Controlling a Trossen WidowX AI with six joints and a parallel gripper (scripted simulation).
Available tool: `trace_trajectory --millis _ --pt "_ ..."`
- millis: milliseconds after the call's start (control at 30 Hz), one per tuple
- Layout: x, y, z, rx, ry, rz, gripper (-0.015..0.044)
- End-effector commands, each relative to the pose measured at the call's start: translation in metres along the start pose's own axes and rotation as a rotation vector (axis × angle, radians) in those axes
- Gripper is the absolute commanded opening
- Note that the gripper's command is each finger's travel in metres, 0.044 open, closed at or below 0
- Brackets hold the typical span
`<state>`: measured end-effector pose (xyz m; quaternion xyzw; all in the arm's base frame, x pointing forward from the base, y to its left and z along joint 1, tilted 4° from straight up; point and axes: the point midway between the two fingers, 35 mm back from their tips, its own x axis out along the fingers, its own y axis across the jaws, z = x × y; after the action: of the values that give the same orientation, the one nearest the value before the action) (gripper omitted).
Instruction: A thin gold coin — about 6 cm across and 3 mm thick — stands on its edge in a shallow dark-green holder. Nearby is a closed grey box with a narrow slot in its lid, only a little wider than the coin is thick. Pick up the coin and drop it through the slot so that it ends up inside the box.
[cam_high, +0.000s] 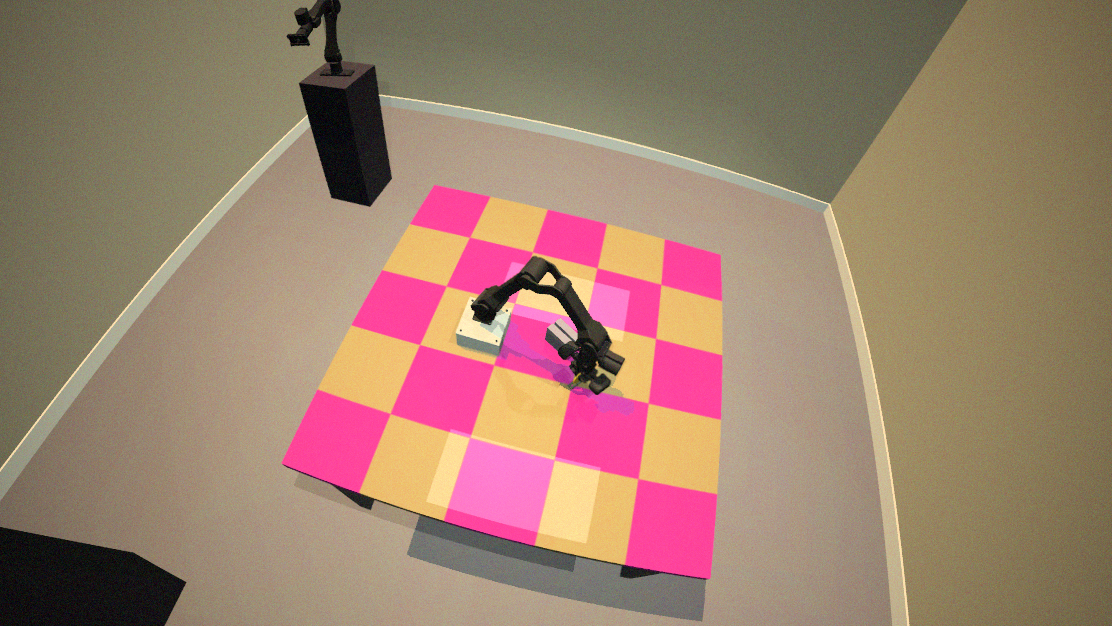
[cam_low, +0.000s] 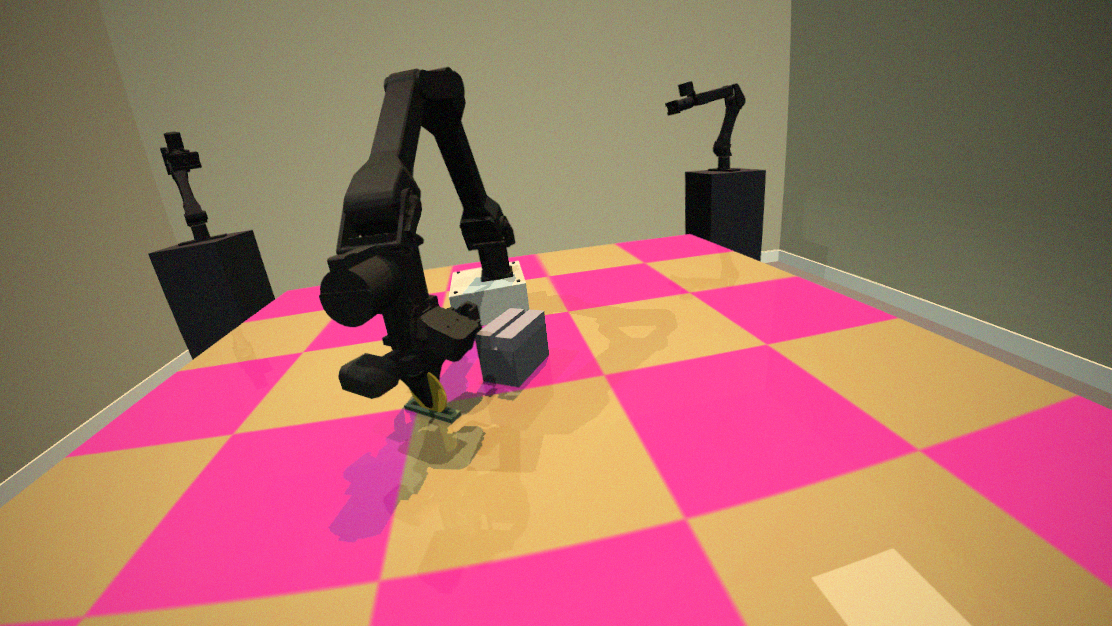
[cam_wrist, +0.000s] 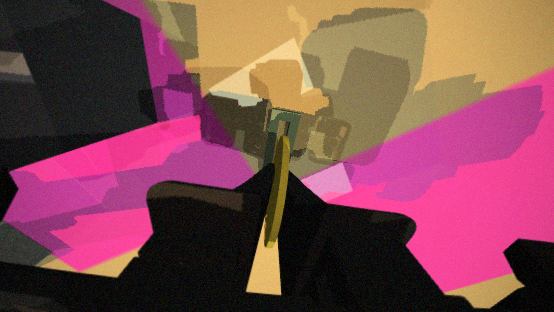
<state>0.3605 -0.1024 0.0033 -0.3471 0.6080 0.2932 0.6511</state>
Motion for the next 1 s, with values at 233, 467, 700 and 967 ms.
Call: trace_trajectory --millis 233,467,700,967 --pt "-0.010 -0.003 0.001 0.025 0.000 -0.014 0.0000" --pt "-0.027 -0.005 0.002 0.020 0.001 -0.012 0.0000" --pt "-0.045 -0.005 0.002 0.014 0.002 -0.009 0.0000" --pt "-0.065 -0.004 0.001 0.007 0.002 -0.006 0.0000"
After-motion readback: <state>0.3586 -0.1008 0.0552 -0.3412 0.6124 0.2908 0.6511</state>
